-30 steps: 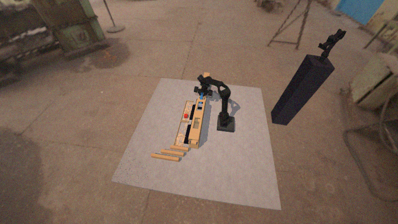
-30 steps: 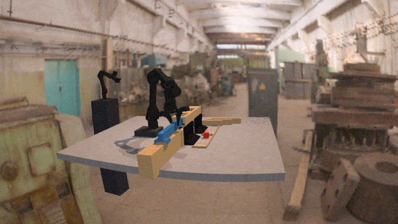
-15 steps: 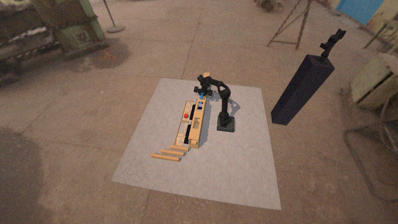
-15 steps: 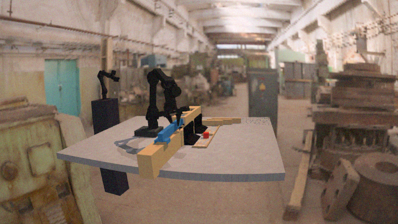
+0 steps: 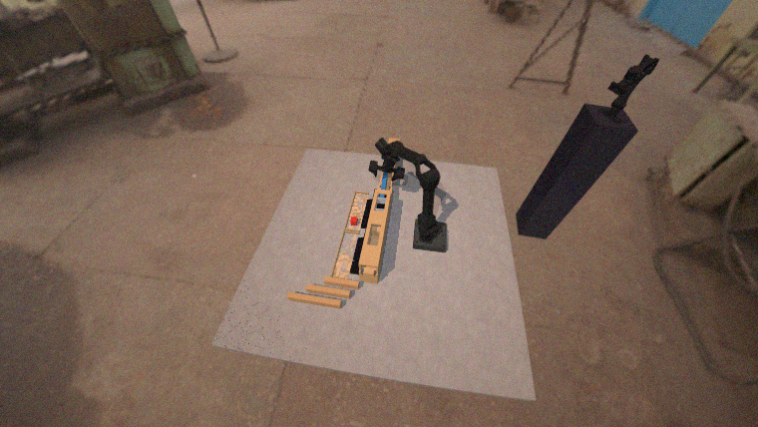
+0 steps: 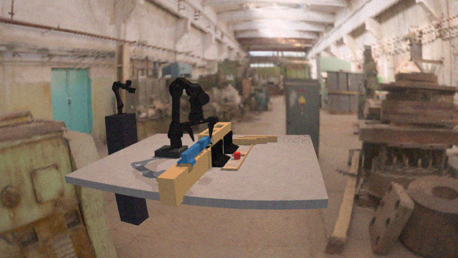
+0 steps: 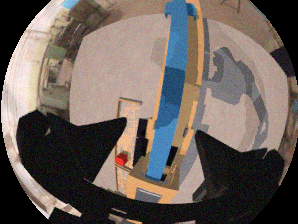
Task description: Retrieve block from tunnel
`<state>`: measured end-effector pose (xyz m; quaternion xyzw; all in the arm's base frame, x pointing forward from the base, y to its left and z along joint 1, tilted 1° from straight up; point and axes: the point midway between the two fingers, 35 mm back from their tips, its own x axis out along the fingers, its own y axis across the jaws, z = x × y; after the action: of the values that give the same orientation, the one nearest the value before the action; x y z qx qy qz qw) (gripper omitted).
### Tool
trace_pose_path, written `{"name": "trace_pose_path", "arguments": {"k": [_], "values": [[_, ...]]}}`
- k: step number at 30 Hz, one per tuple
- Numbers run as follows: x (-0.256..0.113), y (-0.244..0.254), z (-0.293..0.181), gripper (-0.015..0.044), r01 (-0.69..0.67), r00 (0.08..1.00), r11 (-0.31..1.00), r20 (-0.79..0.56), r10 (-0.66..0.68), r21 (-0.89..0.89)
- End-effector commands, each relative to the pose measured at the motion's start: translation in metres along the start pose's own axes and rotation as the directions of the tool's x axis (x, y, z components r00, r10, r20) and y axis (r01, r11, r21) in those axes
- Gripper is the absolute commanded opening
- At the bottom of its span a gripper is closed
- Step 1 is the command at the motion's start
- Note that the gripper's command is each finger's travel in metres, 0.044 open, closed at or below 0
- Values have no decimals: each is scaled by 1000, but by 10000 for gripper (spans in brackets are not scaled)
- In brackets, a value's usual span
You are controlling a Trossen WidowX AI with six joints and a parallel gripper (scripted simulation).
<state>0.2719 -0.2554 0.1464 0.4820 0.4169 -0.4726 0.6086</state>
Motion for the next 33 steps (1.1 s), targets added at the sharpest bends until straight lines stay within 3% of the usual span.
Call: {"name": "trace_pose_path", "arguments": {"k": [1, 4, 33], "values": [[-5, 0, -23, 440, 4, 1000, 1000, -1, -4, 4], [-13, 0, -45, 440, 0, 1000, 1000, 7, 0, 8], [25, -8, -52, 440, 0, 1000, 1000, 7, 0, 8]]}}
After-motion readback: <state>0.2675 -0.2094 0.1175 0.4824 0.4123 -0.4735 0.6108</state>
